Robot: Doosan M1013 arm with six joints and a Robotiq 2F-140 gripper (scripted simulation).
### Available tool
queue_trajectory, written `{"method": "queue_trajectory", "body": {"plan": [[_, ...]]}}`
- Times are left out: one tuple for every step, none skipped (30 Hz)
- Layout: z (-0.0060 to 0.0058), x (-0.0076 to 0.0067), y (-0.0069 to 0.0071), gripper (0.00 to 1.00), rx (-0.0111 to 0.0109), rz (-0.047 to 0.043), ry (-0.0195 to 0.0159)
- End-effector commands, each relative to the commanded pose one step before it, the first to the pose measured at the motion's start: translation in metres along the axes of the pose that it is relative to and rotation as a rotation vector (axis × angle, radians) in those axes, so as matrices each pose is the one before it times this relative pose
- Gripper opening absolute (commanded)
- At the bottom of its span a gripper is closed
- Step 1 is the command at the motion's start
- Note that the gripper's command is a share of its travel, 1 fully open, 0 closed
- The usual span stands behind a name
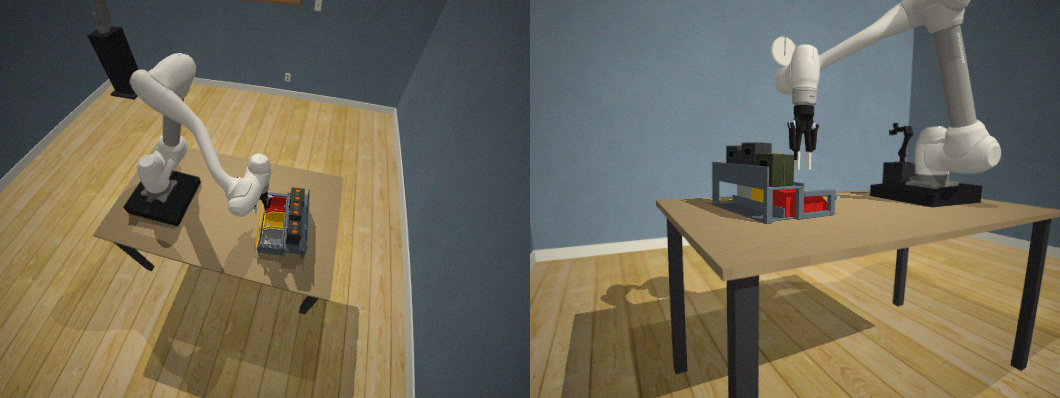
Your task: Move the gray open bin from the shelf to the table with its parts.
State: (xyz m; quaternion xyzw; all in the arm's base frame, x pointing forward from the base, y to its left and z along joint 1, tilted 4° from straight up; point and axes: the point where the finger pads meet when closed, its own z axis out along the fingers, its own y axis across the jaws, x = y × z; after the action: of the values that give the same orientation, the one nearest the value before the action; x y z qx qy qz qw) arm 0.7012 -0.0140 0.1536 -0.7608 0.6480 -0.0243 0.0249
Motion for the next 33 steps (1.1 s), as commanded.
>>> {"method": "queue_trajectory", "body": {"plan": [[-0.00014,0.00001,0.00001,0.28,0.00015,0.00003,-0.00004],[0.0,0.0,0.0,0.28,0.0,0.0,0.0],[0.0,0.0,0.0,0.28,0.0,0.0,0.0],[0.0,0.0,0.0,0.28,0.0,0.0,0.0],[0.0,0.0,0.0,0.28,0.0,0.0,0.0],[0.0,0.0,0.0,0.28,0.0,0.0,0.0],[0.0,0.0,0.0,0.28,0.0,0.0,0.0],[0.0,0.0,0.0,0.28,0.0,0.0,0.0],[0.0,0.0,0.0,0.28,0.0,0.0,0.0],[0.0,0.0,0.0,0.28,0.0,0.0,0.0],[0.0,0.0,0.0,0.28,0.0,0.0,0.0],[0.0,0.0,0.0,0.28,0.0,0.0,0.0],[0.0,0.0,0.0,0.28,0.0,0.0,0.0],[0.0,0.0,0.0,0.28,0.0,0.0,0.0],[0.0,0.0,0.0,0.28,0.0,0.0,0.0],[0.0,0.0,0.0,0.28,0.0,0.0,0.0],[0.0,0.0,0.0,0.28,0.0,0.0,0.0],[0.0,0.0,0.0,0.28,0.0,0.0,0.0],[0.0,0.0,0.0,0.28,0.0,0.0,0.0],[0.0,0.0,0.0,0.28,0.0,0.0,0.0],[0.0,0.0,0.0,0.28,0.0,0.0,0.0],[0.0,0.0,0.0,0.28,0.0,0.0,0.0],[0.0,0.0,0.0,0.28,0.0,0.0,0.0],[0.0,0.0,0.0,0.28,0.0,0.0,0.0],[0.0,0.0,0.0,0.28,0.0,0.0,0.0],[0.006,0.0,0.0,0.28,0.0,-0.00235,0.0],[0.006,0.0,0.0,0.28,0.0,-0.00235,0.0],[0.006,0.0,0.0,0.28,0.0,-0.00235,0.0],[0.006,0.0,0.0,0.28,0.0,-0.00235,0.0],[0.006,0.0,0.0,0.28,0.0,-0.00235,0.0],[0.0,0.0,0.0,0.28,0.0,0.0,0.0],[0.0,0.0,0.0,0.28,0.0,0.0,0.0],[0.0,0.0,0.0,0.28,0.0,0.0,0.0]]}}
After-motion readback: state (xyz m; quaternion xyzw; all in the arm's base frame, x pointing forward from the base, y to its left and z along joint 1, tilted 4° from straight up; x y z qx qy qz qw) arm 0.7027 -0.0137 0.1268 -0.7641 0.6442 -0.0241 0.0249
